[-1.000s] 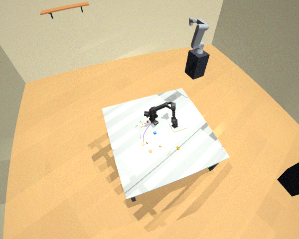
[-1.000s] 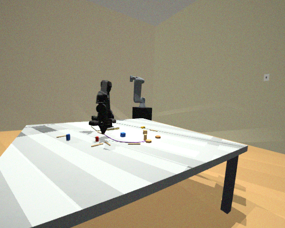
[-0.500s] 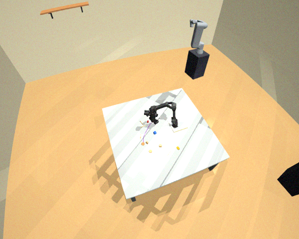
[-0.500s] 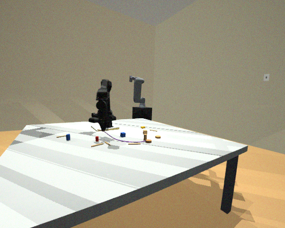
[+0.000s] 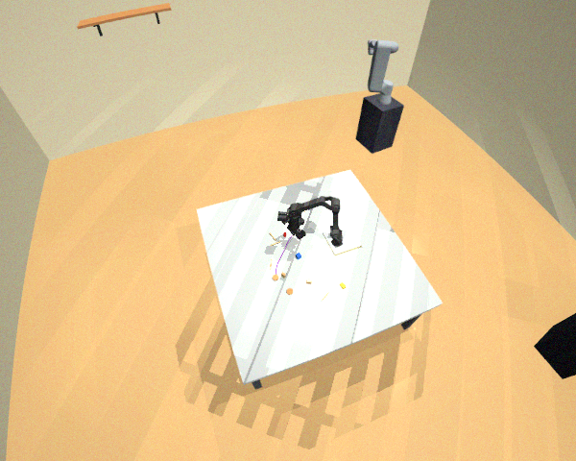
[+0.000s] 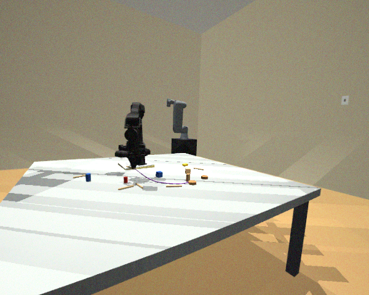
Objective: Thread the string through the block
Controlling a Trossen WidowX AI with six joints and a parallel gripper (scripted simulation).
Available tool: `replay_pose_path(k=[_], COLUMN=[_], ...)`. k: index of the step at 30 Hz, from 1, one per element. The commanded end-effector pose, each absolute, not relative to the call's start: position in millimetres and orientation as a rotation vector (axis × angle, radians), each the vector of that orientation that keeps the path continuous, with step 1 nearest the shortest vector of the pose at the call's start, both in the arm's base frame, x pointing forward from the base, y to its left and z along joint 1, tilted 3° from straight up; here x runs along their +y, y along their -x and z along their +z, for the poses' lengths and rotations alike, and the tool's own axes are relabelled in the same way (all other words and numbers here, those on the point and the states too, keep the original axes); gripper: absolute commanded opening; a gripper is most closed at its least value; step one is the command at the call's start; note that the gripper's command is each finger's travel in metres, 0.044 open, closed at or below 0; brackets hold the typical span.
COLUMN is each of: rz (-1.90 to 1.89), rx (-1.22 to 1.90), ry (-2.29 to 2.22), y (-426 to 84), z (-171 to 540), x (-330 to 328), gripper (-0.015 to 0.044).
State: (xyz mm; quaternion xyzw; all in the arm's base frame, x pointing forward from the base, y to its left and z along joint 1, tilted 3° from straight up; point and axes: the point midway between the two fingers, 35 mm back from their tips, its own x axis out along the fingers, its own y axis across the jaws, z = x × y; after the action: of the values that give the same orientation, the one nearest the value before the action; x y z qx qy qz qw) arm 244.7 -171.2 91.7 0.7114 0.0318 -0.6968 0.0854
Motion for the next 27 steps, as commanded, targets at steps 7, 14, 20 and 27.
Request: replay_pose_path(k=[7, 14, 20, 27], rz=[-1.956, -1.812, -1.68, -1.518], rx=[0.324, 0.544, 0.712, 0.886], ry=[-1.98, -1.818, -1.67, -1.491], y=[-249.2, -254.1, -258.2, -263.1], z=[92.1, 92.6, 93.0, 93.5], x=[-170.4, -169.5, -168.6, -167.6], gripper=[0.0, 0.0, 0.0, 0.0])
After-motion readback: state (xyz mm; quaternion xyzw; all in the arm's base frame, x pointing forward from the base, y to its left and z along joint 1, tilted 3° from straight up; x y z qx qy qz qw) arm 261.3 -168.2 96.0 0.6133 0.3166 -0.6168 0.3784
